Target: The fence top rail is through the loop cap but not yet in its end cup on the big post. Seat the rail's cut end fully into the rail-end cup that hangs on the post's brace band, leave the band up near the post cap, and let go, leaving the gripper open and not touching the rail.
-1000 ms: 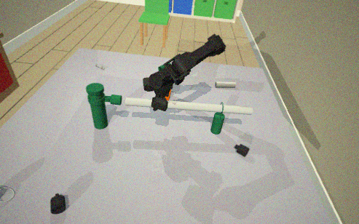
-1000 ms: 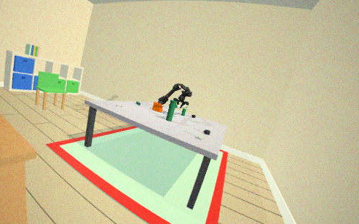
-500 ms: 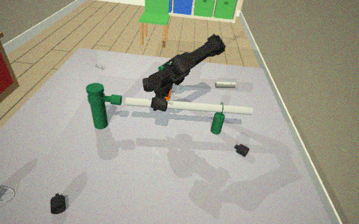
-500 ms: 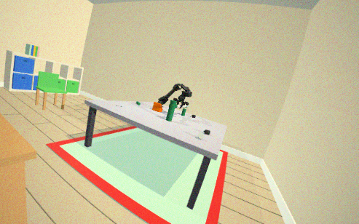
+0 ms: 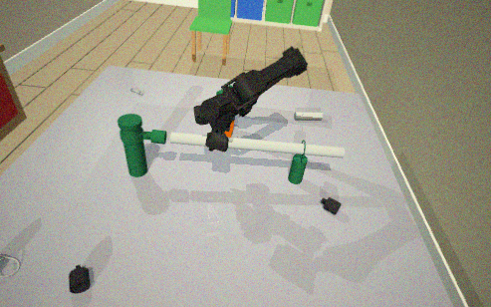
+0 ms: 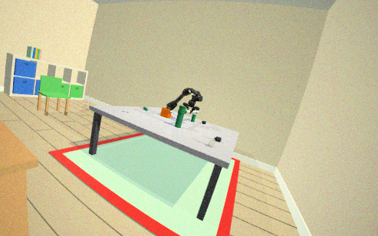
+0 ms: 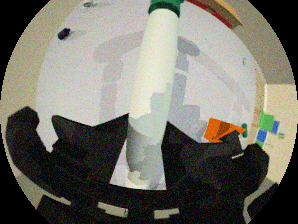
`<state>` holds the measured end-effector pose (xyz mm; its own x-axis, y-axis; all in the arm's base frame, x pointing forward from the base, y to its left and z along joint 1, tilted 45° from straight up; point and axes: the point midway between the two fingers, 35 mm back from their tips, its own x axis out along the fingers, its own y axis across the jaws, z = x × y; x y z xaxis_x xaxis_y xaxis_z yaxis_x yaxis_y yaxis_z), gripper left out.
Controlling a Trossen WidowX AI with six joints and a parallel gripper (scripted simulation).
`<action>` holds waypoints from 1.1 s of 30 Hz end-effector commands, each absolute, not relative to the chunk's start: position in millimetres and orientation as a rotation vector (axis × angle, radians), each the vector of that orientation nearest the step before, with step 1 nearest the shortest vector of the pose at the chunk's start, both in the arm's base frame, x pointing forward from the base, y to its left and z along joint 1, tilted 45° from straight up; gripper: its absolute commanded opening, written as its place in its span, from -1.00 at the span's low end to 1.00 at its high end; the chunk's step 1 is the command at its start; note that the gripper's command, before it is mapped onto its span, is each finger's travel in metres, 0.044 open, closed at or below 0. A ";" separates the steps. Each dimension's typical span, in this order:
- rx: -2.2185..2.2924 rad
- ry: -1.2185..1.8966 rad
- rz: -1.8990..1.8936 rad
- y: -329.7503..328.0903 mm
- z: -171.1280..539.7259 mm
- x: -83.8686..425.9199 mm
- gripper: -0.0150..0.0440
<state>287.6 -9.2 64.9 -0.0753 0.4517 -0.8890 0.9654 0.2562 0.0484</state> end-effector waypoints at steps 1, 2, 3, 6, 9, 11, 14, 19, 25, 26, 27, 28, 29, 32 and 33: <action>1.334 1.647 -0.759 -16.3 67.3 293.0 -0.49; 1.333 1.648 -0.759 -16.7 66.4 293.0 -0.49; 1.333 1.650 -0.758 -17.2 65.3 293.0 -0.49; 1.330 1.655 -0.757 -19.2 61.2 292.8 -0.49; 1.328 1.661 -0.756 -21.3 56.7 292.6 -0.49; 1.326 1.665 -0.756 -22.7 53.8 292.4 -0.49; 1.324 1.669 -0.755 -24.3 50.4 292.1 -0.49; 1.324 1.670 -0.755 -24.4 50.1 292.1 -0.49; 1.324 1.670 -0.755 -24.4 50.1 292.1 -0.49; 1.324 1.670 -0.755 -24.4 50.1 292.1 -0.49; 1.324 1.670 -0.755 -24.4 50.1 292.1 -0.49; 1.324 1.670 -0.755 -24.4 50.1 292.1 -0.49; 1.324 1.670 -0.755 -24.4 50.1 292.1 -0.49; 1.324 1.670 -0.755 -24.4 50.1 292.1 -0.49; 1.324 1.670 -0.755 -24.4 50.1 292.1 -0.49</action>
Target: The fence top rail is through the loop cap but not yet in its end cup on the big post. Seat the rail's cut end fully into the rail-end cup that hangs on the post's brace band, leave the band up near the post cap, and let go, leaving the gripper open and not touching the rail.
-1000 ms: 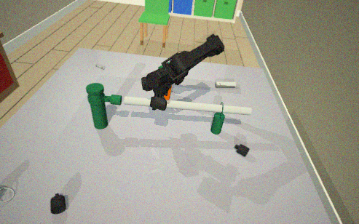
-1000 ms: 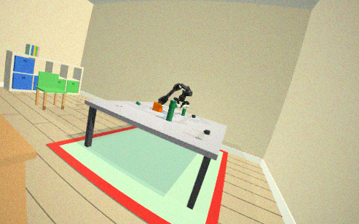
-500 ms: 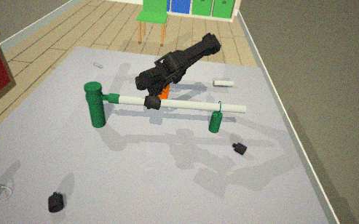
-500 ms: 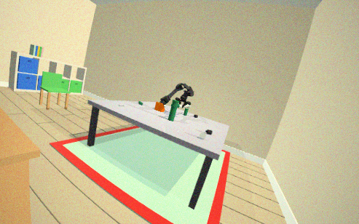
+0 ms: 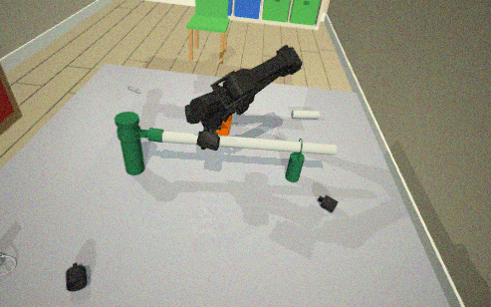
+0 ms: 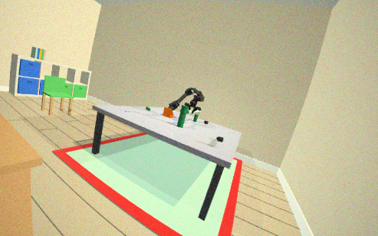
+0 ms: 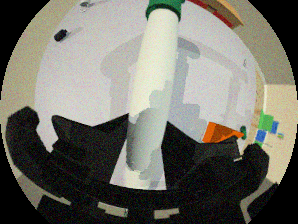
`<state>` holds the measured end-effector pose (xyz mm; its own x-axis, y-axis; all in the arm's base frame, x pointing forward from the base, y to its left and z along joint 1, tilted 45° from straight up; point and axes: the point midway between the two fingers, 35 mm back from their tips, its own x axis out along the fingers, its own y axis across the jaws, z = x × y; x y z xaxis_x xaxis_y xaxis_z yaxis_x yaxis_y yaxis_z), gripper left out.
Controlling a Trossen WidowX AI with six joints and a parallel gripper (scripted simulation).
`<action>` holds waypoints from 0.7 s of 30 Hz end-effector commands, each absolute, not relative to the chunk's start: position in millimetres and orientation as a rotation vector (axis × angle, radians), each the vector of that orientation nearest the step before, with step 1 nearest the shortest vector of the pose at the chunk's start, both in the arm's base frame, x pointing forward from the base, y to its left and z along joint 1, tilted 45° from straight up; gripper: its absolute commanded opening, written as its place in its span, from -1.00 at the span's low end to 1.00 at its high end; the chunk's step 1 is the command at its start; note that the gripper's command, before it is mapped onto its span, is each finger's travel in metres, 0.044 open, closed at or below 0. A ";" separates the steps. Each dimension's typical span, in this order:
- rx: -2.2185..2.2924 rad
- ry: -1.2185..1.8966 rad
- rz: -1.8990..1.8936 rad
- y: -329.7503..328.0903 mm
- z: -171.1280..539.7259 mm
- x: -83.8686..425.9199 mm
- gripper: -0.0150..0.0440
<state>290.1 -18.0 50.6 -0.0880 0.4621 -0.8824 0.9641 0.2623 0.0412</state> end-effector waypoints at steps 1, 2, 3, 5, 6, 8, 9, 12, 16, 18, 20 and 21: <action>1.324 1.670 -0.755 -24.4 50.1 292.1 -0.49; 1.324 1.670 -0.755 -24.4 50.1 292.1 -0.49; 1.324 1.670 -0.755 -24.4 50.1 292.1 -0.49; 1.324 1.670 -0.755 -24.4 50.1 292.1 -0.49; 1.324 1.670 -0.755 -24.4 50.1 292.1 -0.49; 1.324 1.670 -0.755 -24.4 50.1 292.1 -0.49; 1.324 1.670 -0.755 -24.4 50.1 292.1 -0.49; 1.324 1.670 -0.755 -24.4 50.1 292.1 -0.49; 1.324 1.670 -0.755 -24.4 50.1 292.1 -0.49; 1.324 1.670 -0.755 -24.4 50.1 292.1 -0.49; 1.324 1.675 -0.753 -22.8 50.2 291.6 -0.49; 1.325 1.680 -0.752 -21.2 50.4 291.1 -0.49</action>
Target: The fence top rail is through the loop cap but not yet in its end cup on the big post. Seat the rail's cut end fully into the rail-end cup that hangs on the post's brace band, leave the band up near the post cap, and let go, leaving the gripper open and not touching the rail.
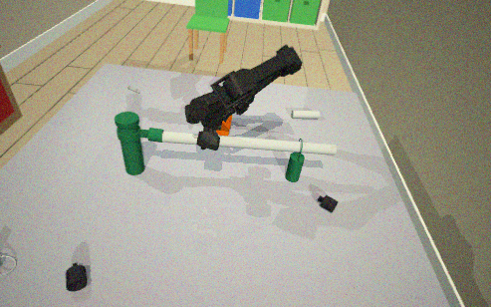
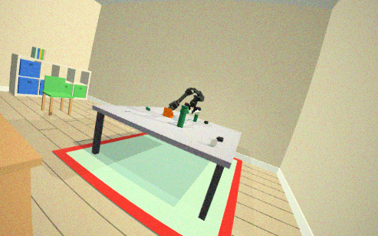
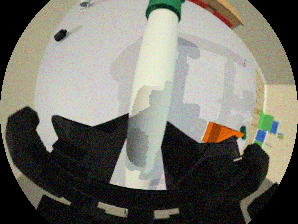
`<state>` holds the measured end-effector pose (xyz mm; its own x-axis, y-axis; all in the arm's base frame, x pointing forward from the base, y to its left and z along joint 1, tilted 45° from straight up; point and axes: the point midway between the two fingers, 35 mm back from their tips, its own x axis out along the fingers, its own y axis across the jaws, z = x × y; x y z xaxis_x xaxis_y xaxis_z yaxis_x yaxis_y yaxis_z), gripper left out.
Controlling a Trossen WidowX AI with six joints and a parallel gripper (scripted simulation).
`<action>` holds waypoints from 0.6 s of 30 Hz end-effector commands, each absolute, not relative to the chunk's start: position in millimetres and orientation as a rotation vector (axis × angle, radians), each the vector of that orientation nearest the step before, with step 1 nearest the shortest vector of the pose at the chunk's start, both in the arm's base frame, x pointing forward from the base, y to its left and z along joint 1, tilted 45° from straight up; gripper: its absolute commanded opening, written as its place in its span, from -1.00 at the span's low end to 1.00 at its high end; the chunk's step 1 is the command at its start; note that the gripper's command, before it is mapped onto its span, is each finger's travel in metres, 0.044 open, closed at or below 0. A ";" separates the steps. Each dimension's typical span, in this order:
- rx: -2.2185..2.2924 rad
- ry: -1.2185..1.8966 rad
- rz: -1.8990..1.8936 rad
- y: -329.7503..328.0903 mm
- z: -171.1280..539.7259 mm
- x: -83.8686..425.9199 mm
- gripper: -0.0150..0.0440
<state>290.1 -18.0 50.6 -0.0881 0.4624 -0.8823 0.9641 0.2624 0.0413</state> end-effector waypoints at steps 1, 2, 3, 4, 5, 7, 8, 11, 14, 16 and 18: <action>1.325 1.685 -0.750 -19.6 50.5 290.6 -0.49; 1.325 1.690 -0.749 -18.0 50.6 290.1 -0.49; 1.325 1.690 -0.749 -18.0 50.6 290.1 -0.49; 1.325 1.690 -0.749 -18.0 50.6 290.1 -0.49; 1.325 1.690 -0.749 -18.0 50.6 290.1 -0.49; 1.325 1.690 -0.749 -18.0 50.6 290.1 -0.49; 1.325 1.690 -0.749 -18.0 50.6 290.1 -0.49; 1.325 1.690 -0.749 -18.2 50.6 290.1 -0.49; 1.325 1.690 -0.750 -18.5 50.6 290.2 -0.49; 1.325 1.689 -0.750 -18.7 50.6 290.2 -0.49; 1.325 1.689 -0.750 -18.9 50.6 290.2 -0.49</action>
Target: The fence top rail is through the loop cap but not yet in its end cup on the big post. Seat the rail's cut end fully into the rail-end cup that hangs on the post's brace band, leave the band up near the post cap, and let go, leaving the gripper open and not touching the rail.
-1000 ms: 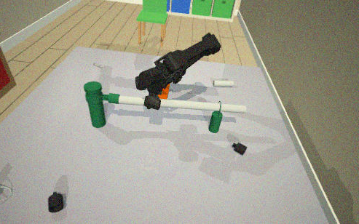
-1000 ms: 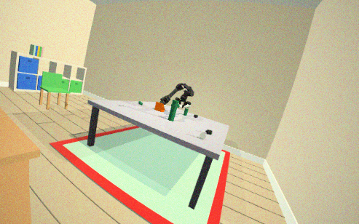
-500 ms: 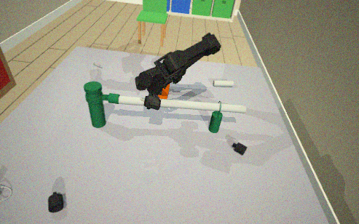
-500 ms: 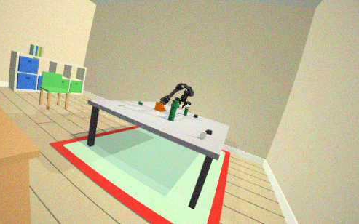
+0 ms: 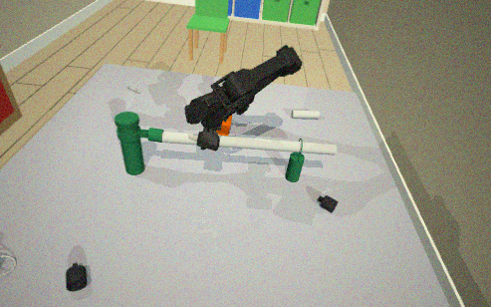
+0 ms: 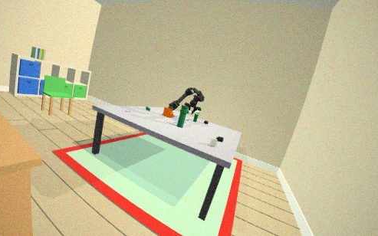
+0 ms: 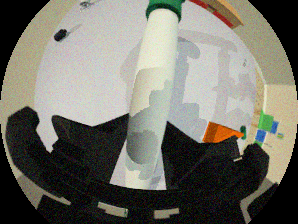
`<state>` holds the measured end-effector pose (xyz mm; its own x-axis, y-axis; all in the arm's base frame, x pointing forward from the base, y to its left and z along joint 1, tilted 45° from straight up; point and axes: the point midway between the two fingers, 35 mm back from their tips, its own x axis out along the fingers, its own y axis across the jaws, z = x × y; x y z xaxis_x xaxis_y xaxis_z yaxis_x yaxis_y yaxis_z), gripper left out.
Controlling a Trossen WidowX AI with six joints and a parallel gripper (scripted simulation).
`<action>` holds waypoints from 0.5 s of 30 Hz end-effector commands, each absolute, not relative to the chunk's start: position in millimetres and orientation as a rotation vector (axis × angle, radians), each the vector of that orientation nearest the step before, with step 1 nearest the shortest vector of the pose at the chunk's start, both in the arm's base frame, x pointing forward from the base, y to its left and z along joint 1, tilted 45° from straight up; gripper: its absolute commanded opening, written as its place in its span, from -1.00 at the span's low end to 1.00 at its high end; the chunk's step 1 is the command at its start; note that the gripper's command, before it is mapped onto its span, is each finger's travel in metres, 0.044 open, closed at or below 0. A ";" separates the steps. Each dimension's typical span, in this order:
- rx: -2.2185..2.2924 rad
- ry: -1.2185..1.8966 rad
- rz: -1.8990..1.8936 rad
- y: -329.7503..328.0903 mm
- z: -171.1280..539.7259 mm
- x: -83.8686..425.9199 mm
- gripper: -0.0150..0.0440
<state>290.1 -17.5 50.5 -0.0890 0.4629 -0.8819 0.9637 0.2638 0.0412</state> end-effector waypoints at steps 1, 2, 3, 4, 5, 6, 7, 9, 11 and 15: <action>1.324 1.689 -0.751 -19.0 50.6 290.2 -0.49; 1.324 1.688 -0.751 -19.1 50.6 290.2 -0.49; 1.324 1.688 -0.751 -19.2 50.6 290.2 -0.49; 1.324 1.688 -0.751 -19.3 50.6 290.2 -0.49; 1.324 1.688 -0.751 -19.4 50.7 290.3 -0.49; 1.324 1.688 -0.752 -19.6 50.7 290.3 -0.49; 1.324 1.687 -0.752 -19.7 50.7 290.3 -0.49; 1.324 1.687 -0.752 -19.9 50.7 290.3 -0.49; 1.323 1.687 -0.753 -20.1 50.7 290.3 -0.49; 1.323 1.686 -0.754 -20.5 50.7 290.4 -0.49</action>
